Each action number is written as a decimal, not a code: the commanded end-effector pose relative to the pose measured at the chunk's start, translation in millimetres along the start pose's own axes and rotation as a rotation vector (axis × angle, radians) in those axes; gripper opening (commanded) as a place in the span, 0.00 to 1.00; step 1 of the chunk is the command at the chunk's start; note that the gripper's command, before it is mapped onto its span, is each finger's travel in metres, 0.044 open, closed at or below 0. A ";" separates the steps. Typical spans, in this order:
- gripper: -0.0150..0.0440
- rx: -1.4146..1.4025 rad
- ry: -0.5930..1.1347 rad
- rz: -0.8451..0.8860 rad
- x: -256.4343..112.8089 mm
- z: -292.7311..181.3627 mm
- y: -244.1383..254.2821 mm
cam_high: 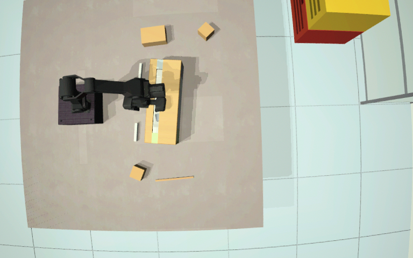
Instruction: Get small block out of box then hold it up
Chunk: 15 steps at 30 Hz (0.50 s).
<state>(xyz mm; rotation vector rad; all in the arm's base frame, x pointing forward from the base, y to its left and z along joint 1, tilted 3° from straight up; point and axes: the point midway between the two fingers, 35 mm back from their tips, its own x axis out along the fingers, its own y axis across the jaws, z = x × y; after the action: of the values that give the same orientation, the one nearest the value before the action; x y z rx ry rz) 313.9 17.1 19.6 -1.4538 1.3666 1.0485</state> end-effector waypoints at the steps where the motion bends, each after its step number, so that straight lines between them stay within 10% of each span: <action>1: 0.93 0.001 0.003 -0.008 -0.2 -5.6 -0.9; 15: 0.93 0.001 0.004 -0.008 0.8 -8.4 -1.2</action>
<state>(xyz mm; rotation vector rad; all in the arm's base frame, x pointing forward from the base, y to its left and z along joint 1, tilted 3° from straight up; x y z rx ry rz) 314.3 5.1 18.7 -1.4532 1.3672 1.0487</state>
